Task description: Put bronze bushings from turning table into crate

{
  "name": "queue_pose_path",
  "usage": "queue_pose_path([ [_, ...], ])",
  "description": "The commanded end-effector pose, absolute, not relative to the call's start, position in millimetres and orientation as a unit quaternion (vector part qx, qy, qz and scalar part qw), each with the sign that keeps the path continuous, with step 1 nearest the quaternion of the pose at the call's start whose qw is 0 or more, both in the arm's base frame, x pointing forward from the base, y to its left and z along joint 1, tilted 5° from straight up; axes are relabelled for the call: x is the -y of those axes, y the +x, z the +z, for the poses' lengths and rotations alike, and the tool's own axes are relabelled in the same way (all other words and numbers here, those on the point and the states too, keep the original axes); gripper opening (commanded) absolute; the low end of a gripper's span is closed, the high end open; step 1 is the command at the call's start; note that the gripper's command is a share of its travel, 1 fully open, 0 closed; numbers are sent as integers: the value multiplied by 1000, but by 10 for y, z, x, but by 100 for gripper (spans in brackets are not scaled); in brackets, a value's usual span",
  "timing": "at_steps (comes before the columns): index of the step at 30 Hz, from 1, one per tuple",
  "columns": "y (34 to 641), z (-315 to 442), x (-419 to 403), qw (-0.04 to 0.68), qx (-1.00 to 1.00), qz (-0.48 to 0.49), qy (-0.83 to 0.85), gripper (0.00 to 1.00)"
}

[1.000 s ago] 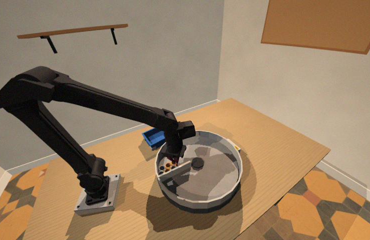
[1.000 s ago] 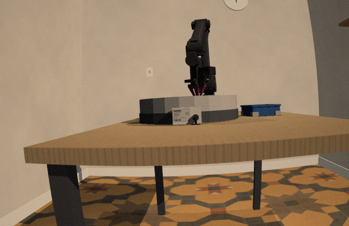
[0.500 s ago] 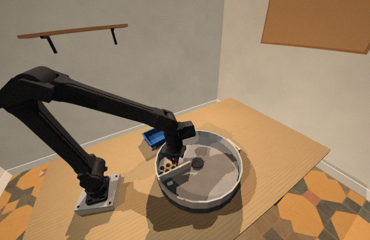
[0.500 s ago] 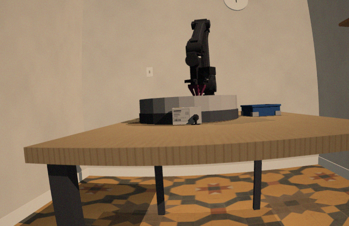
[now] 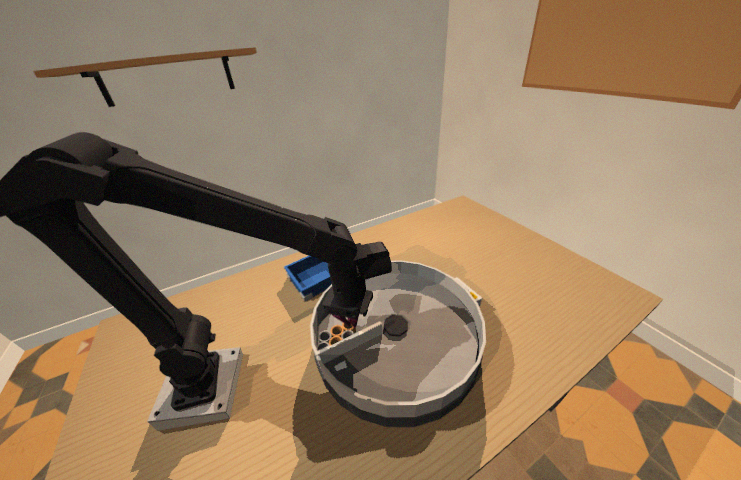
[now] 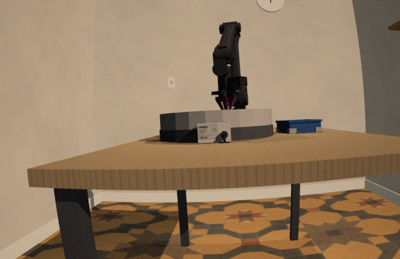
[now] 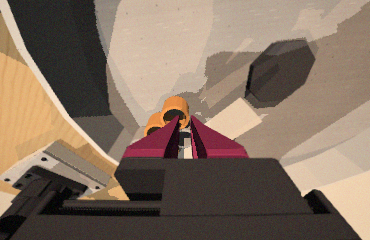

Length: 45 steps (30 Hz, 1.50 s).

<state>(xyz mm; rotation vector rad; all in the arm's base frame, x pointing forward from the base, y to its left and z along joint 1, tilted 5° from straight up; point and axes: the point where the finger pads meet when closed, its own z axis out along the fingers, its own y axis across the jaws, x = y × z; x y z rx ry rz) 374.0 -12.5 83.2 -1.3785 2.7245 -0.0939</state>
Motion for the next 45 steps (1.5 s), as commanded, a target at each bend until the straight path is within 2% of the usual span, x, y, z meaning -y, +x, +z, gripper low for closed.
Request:
queue_pose_path([
  [1, 3721, 840, 168, 48, -890, -33, -451, 13],
  [45, 3702, 879, 169, 46, -891, -32, -451, 13],
])
